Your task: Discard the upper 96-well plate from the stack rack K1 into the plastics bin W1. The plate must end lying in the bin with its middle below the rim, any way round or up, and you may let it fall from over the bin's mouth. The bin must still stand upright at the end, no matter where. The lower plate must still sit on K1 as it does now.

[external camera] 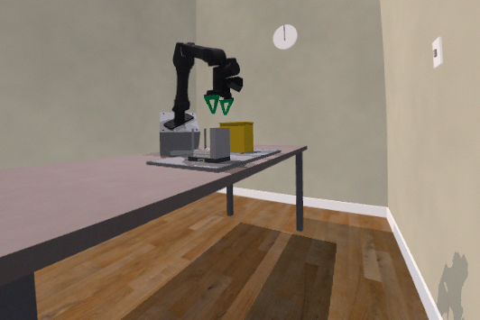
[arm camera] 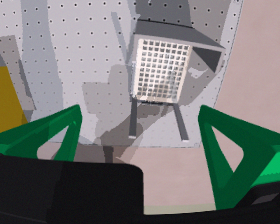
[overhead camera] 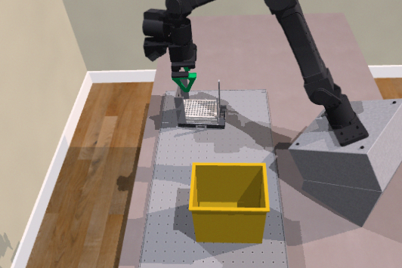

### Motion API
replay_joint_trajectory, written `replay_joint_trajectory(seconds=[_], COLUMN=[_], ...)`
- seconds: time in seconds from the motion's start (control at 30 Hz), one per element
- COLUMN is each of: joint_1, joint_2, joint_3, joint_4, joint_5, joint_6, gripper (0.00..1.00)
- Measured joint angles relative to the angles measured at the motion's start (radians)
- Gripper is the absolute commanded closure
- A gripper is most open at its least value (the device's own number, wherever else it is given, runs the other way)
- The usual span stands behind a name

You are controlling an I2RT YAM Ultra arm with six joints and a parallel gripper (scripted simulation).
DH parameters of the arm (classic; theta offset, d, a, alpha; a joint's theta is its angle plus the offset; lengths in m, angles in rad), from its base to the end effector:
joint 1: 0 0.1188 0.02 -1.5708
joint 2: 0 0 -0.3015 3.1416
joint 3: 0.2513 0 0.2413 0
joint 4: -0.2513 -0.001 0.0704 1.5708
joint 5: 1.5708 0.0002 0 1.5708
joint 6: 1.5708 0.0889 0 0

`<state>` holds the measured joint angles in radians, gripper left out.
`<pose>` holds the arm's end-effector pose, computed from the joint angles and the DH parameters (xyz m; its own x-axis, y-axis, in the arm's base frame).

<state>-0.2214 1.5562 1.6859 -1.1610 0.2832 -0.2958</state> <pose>0.3064 -0.0934 0.3763 -0.9030 -0.0836 -0.4215 0.0917 0.9208 -0.3791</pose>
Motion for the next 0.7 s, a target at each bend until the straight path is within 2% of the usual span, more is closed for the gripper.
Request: replay_joint_trajectory(seconds=[0.4, 0.7], joint_1=[-0.126, -0.125], joint_2=[-0.067, -0.077], joint_3=[-0.01, -0.01], joint_4=[-0.04, -0.042], joint_5=[-0.042, -0.056], joint_6=[0.007, -0.007], gripper=[0.0, 0.0])
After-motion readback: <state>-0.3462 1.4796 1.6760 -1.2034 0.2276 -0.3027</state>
